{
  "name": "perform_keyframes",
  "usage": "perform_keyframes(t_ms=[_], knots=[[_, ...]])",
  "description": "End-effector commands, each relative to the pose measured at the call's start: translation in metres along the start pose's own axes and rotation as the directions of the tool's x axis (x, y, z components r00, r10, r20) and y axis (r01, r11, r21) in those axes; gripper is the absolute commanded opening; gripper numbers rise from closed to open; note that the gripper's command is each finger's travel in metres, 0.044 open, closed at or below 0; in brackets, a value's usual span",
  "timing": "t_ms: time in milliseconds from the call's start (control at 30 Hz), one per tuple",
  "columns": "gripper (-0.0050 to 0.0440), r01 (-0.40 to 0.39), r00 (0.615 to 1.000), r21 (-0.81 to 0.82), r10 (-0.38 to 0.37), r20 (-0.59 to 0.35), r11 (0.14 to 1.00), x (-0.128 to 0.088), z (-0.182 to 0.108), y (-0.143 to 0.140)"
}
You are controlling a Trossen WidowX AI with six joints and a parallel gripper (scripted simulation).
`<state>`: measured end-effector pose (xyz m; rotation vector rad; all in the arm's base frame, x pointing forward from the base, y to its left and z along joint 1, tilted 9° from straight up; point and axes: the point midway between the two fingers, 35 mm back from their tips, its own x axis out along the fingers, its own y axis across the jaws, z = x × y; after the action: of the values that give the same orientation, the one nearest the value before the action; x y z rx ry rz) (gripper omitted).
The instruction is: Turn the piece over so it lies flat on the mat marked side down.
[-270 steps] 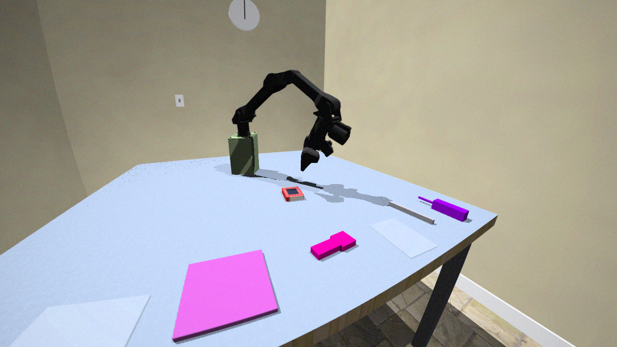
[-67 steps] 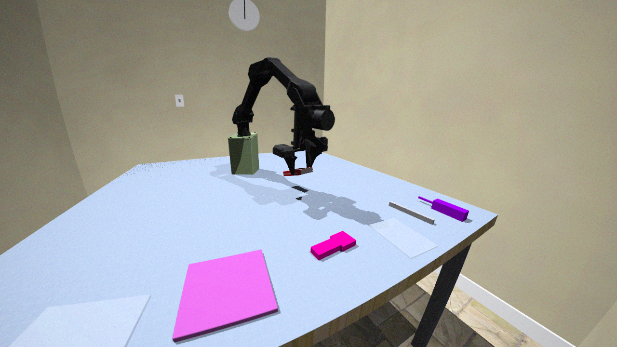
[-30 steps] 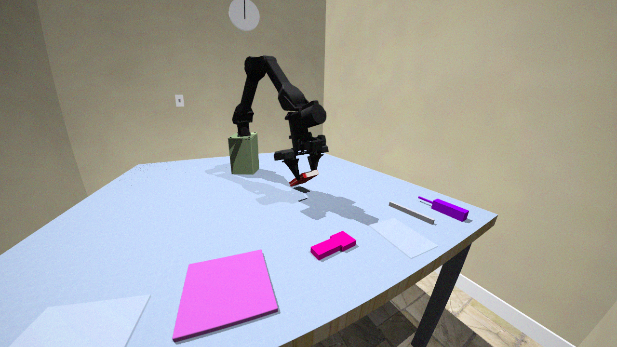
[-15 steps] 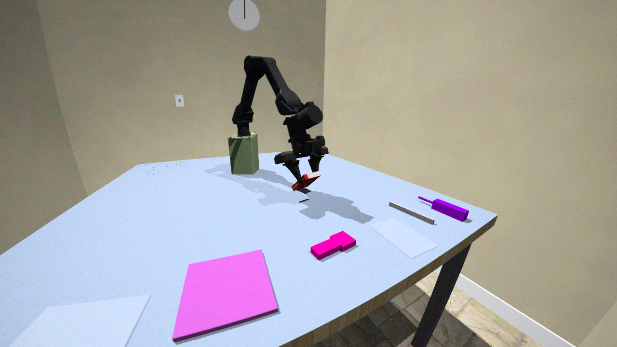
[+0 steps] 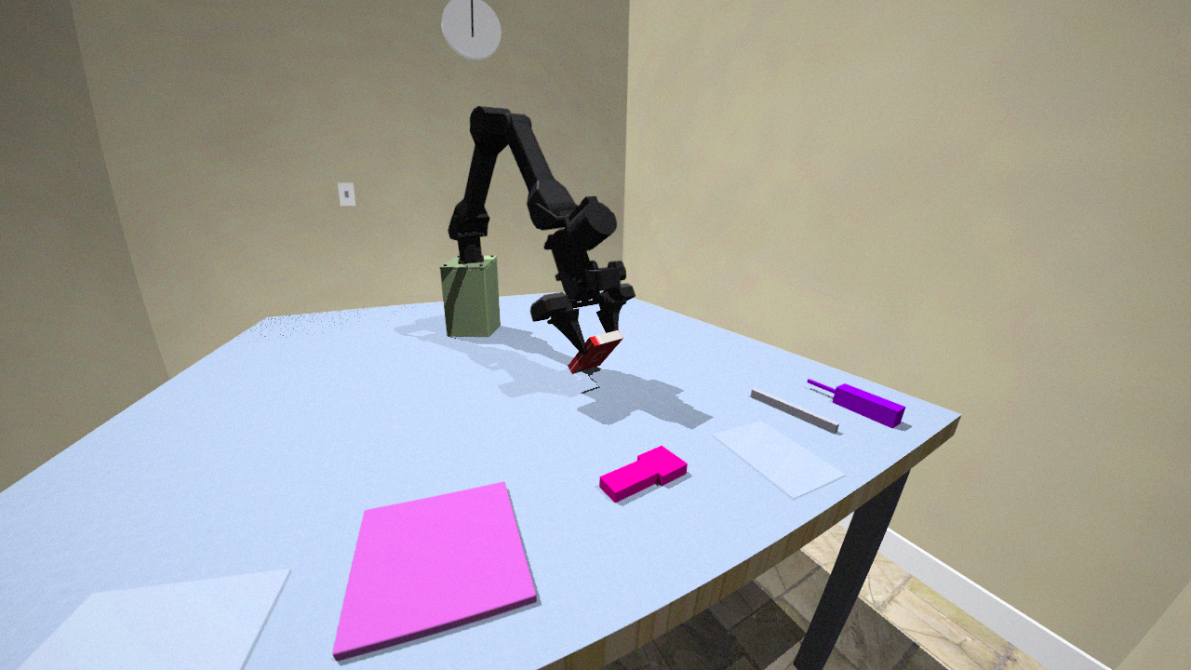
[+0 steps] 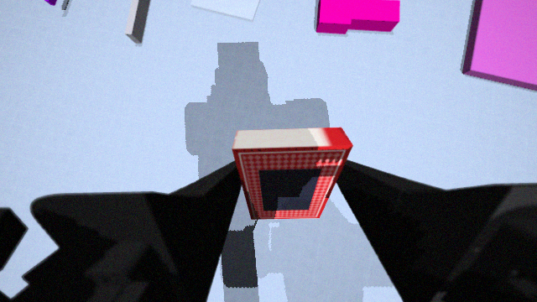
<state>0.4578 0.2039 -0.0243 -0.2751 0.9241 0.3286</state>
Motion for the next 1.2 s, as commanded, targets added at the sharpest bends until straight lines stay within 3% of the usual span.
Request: perform_keyframes(t_ms=[0,133,167,633,733,1167], knots=[[0.0,-0.001,0.998,-0.002,0.001,0.059,1.0,-0.003,0.007,-0.001],[0.0,-0.001,0.996,-0.002,0.001,0.086,1.0,-0.003,0.01,-0.001],[0.0,0.001,0.999,0.0,-0.001,0.052,1.0,0.001,0.004,-0.001],[0.0,0.001,0.972,-0.003,0.0,0.236,1.0,0.002,0.02,-0.002],[0.0,0.002,0.976,0.001,-0.002,0.217,1.0,0.002,0.019,-0.002],[0.0,0.002,0.924,-0.003,-0.001,0.382,1.0,0.004,0.034,-0.004]])
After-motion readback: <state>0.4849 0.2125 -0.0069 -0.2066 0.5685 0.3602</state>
